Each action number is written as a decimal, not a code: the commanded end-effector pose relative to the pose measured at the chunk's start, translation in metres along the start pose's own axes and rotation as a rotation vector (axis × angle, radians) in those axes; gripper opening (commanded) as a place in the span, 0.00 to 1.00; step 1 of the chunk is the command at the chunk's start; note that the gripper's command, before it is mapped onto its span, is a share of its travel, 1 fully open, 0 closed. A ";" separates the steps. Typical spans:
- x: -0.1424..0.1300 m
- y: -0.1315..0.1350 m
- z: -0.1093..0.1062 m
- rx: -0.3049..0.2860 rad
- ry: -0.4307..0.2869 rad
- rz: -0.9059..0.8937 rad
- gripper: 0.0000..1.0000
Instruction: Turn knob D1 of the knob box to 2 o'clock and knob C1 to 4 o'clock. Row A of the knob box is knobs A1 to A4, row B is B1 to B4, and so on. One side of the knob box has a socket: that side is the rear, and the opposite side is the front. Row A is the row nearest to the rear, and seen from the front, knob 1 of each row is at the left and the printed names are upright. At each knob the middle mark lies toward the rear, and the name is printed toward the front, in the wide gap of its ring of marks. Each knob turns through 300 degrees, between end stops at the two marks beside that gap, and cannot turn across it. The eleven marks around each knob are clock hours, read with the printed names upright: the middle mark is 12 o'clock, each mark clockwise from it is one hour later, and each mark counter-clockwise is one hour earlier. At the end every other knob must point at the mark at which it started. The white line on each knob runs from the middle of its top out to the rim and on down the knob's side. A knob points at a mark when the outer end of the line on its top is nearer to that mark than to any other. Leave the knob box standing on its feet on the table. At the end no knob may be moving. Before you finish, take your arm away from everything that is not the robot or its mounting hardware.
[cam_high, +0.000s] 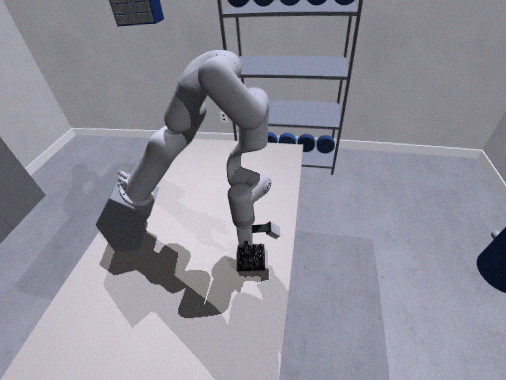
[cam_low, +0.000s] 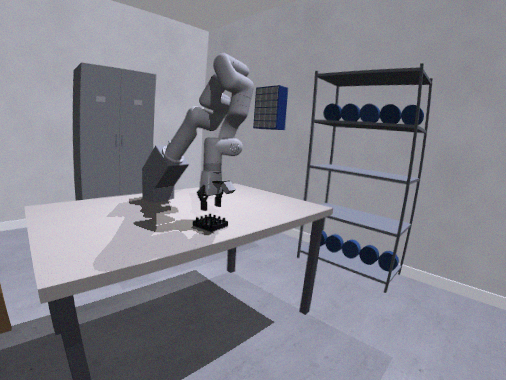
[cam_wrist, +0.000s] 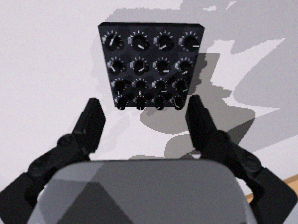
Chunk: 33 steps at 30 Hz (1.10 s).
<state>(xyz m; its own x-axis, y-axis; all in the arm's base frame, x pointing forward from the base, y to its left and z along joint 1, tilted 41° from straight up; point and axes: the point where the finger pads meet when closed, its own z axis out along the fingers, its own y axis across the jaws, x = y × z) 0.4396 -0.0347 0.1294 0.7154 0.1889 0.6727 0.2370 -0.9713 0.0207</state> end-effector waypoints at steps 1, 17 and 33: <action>0.000 0.001 -0.001 0.001 -0.003 0.002 1.00; -0.022 0.000 -0.001 0.009 -0.016 0.007 1.00; -0.048 0.000 -0.002 0.009 -0.016 0.007 1.00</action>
<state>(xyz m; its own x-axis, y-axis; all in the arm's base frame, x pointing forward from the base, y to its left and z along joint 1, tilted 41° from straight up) 0.4072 -0.0424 0.1010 0.7293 0.1848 0.6588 0.2395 -0.9709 0.0073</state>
